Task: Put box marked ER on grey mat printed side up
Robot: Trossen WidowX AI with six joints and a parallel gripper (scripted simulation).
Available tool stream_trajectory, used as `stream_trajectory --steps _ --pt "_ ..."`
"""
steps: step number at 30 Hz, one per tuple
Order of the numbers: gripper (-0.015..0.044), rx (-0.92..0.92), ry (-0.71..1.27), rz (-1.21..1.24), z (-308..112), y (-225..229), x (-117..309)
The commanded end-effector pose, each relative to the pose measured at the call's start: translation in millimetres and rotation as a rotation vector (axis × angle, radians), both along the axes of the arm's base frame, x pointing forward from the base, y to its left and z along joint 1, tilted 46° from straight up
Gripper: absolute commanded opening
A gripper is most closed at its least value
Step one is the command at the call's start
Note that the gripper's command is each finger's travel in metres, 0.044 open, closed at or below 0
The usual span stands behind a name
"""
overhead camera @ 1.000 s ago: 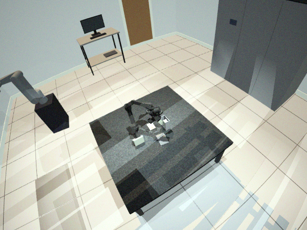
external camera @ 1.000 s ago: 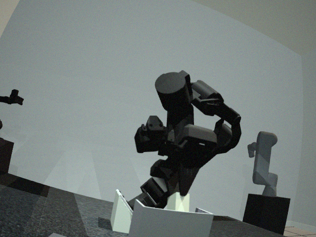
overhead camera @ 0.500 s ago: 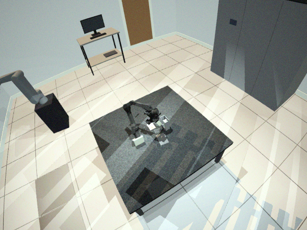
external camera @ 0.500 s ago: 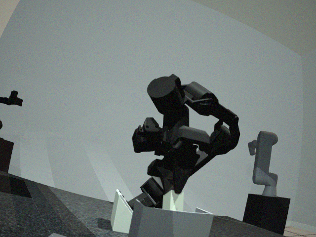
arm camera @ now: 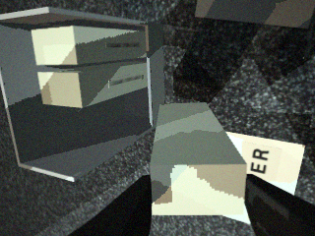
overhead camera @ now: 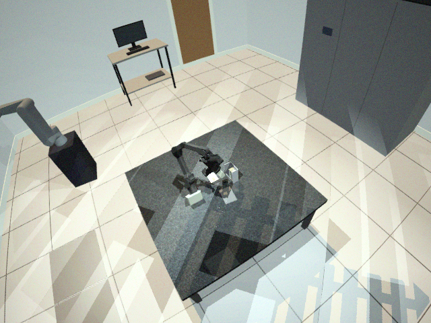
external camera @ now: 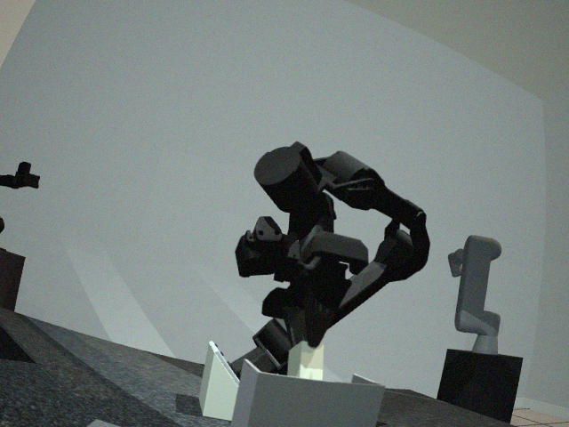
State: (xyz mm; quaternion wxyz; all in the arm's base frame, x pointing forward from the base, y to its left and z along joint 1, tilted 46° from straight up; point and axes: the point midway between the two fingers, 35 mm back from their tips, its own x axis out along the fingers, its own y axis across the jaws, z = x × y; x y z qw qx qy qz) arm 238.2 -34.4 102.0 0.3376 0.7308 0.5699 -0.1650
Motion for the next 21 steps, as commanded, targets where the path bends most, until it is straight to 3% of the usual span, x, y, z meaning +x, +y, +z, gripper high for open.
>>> stream_trajectory --steps 1,21 --pt "0.0159 -0.002 0.002 0.002 0 0 -3" --pt "0.0159 -0.003 0.002 0.002 -19 20 -6"
